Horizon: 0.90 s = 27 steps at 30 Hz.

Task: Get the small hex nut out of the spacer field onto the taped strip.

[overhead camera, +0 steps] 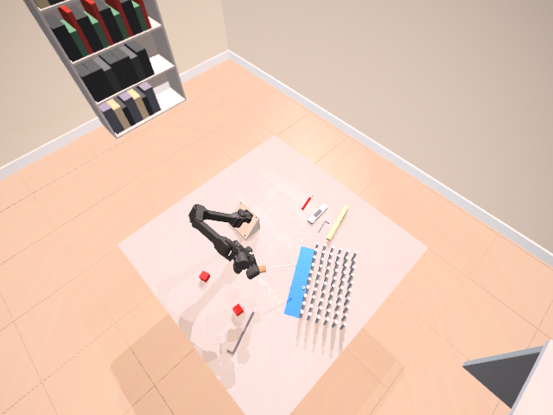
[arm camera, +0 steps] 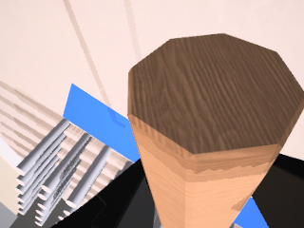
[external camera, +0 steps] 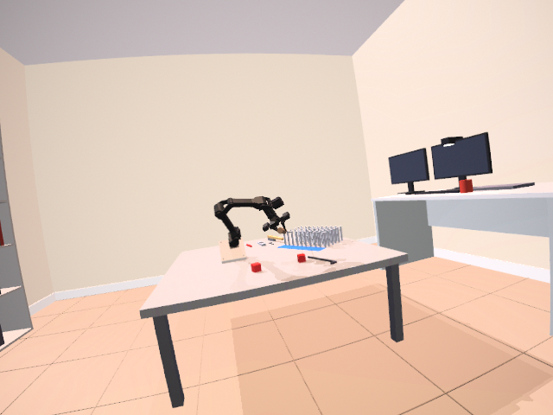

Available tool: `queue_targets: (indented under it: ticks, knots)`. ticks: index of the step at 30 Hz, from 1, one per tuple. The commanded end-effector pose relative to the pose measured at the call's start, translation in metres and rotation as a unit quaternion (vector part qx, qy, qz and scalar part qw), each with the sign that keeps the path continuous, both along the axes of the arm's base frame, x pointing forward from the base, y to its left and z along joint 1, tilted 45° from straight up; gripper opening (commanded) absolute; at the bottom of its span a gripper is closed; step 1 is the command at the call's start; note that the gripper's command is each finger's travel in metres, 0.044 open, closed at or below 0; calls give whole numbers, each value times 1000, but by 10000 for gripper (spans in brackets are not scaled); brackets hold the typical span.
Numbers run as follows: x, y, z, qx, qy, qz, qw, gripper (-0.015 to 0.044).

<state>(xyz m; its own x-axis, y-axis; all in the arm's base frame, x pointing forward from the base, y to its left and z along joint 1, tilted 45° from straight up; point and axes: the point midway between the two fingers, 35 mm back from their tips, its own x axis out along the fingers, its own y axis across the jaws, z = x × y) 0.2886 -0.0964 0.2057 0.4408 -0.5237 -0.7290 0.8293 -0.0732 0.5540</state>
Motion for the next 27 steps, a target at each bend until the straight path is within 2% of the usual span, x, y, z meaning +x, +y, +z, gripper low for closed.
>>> queue_targets:
  ticks: [1, 14, 27]
  knots:
    - [4, -1, 8, -37, 22, 38, 998, 0]
    - [7, -4, 21, -156, 130, 166, 965, 0]
    - [12, -6, 32, -266, 246, 283, 888, 0]
